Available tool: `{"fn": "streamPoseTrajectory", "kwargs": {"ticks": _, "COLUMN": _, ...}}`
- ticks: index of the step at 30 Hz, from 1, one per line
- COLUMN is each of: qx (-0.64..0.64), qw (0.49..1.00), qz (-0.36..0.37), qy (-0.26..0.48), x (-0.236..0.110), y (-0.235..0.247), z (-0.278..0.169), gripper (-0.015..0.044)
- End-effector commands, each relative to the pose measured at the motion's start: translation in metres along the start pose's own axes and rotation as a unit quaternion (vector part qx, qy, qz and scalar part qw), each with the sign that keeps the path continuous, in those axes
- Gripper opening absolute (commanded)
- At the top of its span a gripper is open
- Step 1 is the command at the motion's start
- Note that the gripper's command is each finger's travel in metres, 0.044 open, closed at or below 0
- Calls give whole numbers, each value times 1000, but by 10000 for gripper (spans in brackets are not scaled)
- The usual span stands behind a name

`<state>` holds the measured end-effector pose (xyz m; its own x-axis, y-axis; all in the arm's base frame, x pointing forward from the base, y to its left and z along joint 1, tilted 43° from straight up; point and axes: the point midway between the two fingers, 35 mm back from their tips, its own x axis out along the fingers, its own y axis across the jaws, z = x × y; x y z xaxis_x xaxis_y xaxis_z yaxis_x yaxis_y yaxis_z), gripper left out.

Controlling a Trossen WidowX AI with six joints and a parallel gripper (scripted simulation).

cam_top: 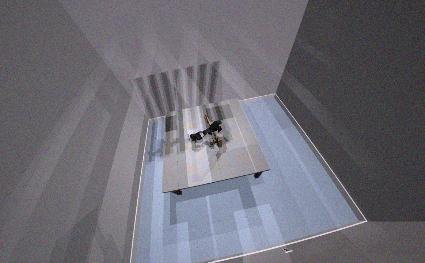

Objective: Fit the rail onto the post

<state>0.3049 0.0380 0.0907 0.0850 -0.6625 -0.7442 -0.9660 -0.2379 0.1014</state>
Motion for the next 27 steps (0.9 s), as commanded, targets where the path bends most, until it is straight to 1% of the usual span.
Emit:
{"fn": "streamPoseTrajectory", "kwargs": {"ticks": 1, "qx": -5, "qw": 1000, "qz": 0, "qy": 2, "x": 5, "y": -1, "z": -1, "gripper": 440}}
{"fn": "streamPoseTrajectory", "kwargs": {"ticks": 27, "qx": -5, "qw": 1000, "qz": 0, "qy": 3, "x": 47, "y": -2, "z": -1, "gripper": 440}}
